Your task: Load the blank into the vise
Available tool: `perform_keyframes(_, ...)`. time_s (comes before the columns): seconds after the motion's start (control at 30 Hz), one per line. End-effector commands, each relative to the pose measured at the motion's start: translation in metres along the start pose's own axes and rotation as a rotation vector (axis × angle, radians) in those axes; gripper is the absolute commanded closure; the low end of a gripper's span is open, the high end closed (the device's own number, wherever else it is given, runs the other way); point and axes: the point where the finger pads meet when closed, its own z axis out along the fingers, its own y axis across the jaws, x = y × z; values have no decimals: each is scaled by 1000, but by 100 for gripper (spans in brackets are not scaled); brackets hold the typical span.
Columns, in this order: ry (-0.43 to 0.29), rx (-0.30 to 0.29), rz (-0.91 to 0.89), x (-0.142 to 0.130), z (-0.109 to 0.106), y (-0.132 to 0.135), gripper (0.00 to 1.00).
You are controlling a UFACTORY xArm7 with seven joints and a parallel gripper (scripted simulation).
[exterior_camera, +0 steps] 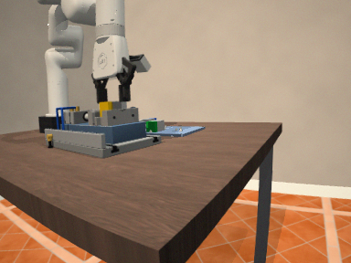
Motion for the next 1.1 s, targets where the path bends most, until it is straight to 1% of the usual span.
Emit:
perform_keyframes(0.0, -1, -5, 0, 0, -3, 2, 0)
perform_keyframes(1.07, -1, -5, 0, 0, -8, 2, 0)
